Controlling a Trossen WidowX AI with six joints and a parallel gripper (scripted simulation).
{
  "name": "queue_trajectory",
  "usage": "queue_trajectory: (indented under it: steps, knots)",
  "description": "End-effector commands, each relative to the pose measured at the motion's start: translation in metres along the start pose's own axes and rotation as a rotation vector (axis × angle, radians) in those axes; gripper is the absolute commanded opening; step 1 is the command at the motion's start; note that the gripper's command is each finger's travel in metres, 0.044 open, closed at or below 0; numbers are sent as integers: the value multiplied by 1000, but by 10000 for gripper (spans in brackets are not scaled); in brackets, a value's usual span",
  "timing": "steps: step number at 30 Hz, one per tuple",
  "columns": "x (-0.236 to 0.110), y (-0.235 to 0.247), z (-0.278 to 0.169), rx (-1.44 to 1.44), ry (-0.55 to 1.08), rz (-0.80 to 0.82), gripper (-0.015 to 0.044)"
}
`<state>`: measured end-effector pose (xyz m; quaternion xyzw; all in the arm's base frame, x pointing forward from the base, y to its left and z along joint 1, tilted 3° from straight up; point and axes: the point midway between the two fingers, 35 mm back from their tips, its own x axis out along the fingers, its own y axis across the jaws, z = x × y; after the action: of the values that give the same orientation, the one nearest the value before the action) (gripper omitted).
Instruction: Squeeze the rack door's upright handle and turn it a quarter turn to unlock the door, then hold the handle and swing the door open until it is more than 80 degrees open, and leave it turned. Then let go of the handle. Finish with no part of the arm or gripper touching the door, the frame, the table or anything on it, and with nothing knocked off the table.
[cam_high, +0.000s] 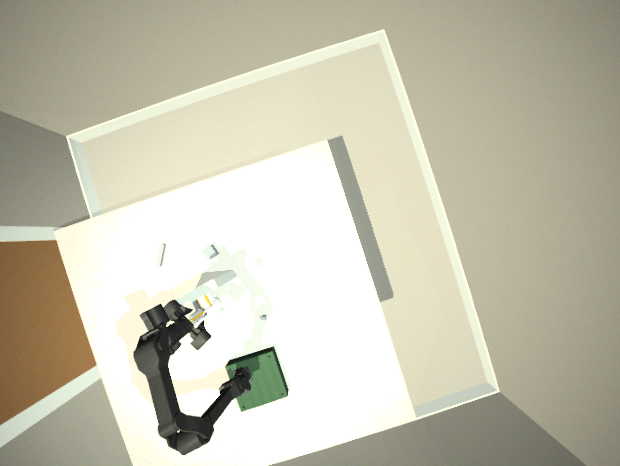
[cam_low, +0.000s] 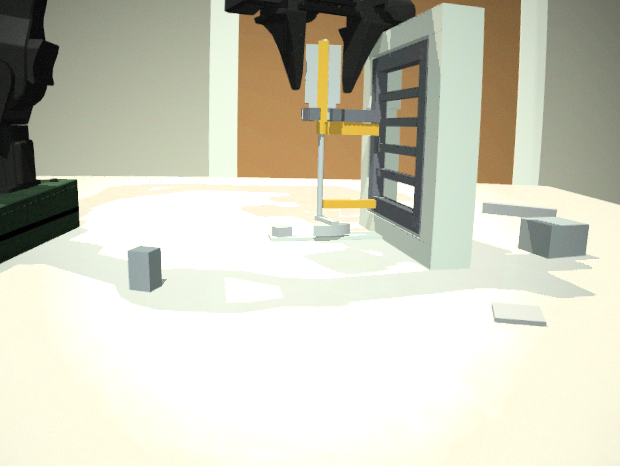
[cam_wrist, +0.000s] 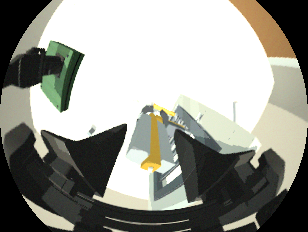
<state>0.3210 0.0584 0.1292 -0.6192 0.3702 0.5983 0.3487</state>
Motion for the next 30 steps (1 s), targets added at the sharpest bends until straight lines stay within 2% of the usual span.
queue_trajectory:
  steps: [1,30]
  knots:
    - [0,0,0,124,1,-2,280]
    - [0,0,0,1561,-1,-3,280]
